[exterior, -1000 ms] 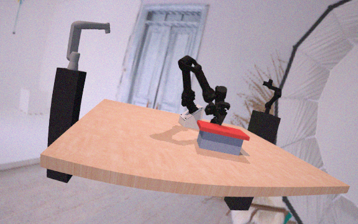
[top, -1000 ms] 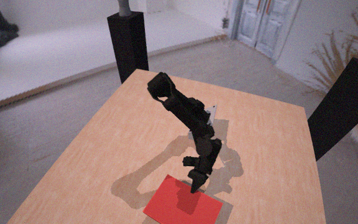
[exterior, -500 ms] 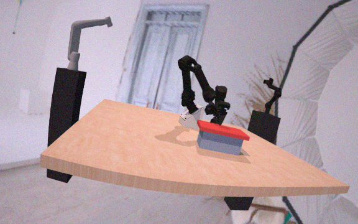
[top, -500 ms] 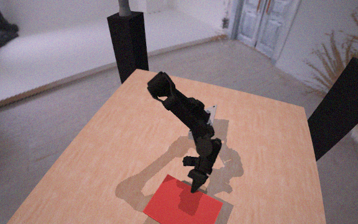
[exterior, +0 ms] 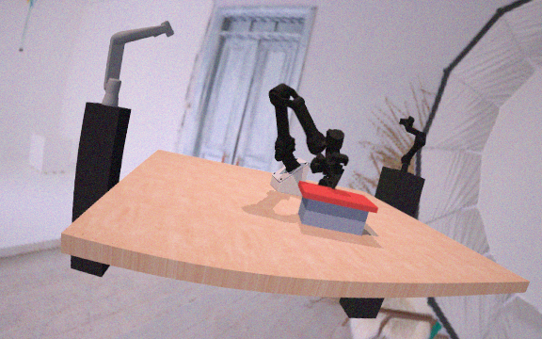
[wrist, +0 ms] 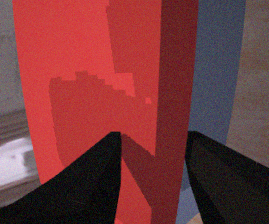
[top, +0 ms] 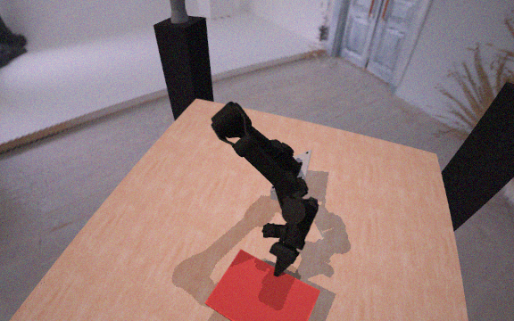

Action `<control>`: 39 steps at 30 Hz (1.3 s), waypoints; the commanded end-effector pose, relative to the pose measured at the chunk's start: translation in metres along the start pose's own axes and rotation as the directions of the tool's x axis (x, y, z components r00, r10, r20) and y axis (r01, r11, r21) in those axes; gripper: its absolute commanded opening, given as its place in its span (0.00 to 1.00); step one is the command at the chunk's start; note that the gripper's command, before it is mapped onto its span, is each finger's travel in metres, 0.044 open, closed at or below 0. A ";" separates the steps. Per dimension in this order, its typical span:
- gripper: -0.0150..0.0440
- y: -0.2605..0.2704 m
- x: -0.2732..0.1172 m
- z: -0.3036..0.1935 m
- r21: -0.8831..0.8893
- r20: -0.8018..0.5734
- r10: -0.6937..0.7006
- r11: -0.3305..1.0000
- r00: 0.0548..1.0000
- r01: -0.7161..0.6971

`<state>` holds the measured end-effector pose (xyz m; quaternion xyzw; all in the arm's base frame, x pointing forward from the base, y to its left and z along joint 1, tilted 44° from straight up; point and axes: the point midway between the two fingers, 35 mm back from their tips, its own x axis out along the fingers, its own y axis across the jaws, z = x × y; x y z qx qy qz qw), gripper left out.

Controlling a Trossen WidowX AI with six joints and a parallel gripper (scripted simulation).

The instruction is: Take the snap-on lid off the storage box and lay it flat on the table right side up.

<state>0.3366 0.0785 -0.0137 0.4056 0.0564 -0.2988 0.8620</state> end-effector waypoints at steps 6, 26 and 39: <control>0.25 0.003 -0.003 0.000 0.003 0.002 0.004 1.000 1.000 -0.004; 0.25 0.006 -0.005 0.000 0.004 0.002 0.004 1.000 1.000 -0.004; 0.25 0.007 -0.007 0.000 0.004 0.002 0.004 1.000 1.000 -0.004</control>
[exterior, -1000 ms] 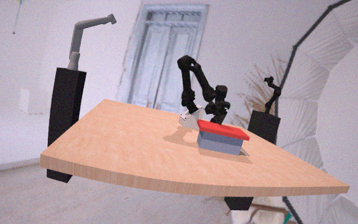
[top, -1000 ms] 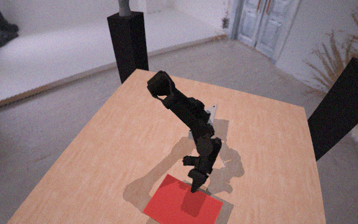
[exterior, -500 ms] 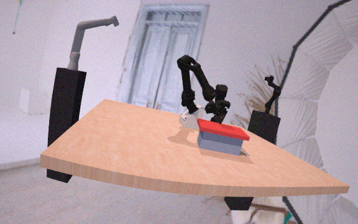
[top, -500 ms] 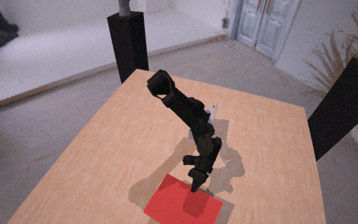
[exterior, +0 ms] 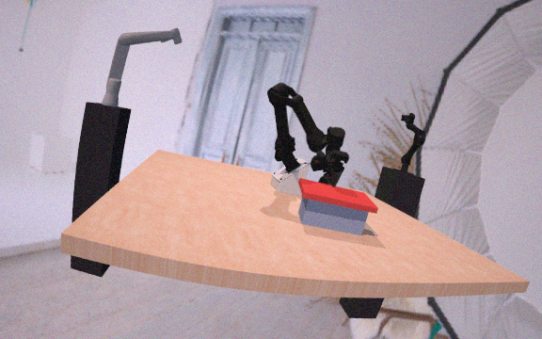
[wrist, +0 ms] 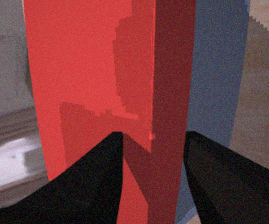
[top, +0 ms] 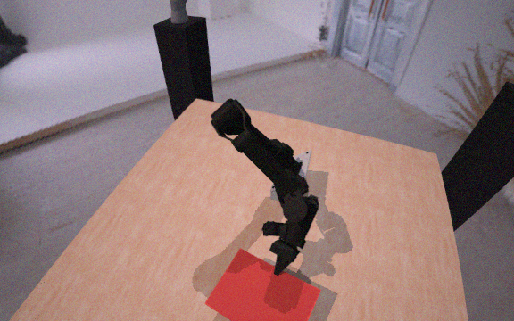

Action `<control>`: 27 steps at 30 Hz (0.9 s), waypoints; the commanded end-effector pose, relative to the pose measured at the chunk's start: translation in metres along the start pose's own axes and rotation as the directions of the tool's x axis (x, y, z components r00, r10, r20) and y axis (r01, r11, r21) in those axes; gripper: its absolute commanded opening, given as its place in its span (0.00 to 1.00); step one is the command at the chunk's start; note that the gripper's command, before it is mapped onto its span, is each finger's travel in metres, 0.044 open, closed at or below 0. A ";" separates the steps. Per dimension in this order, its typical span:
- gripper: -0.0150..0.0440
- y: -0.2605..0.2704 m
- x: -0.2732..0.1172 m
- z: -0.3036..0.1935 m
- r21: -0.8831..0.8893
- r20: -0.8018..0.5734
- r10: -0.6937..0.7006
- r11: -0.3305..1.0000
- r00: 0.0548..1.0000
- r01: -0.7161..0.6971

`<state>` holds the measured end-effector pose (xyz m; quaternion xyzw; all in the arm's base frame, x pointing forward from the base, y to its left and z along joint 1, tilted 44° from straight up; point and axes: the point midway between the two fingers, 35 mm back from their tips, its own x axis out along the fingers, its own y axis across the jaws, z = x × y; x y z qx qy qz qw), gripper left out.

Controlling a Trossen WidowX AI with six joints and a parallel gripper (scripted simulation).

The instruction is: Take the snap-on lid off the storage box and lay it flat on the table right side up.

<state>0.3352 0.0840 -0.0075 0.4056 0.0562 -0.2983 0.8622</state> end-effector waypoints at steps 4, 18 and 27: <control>0.25 0.002 -0.002 0.000 0.004 0.002 0.002 1.000 1.000 -0.002; 0.25 0.003 -0.002 -0.001 0.000 0.000 0.003 1.000 1.000 -0.003; 0.25 0.004 -0.002 -0.001 0.000 0.000 0.003 1.000 1.000 -0.003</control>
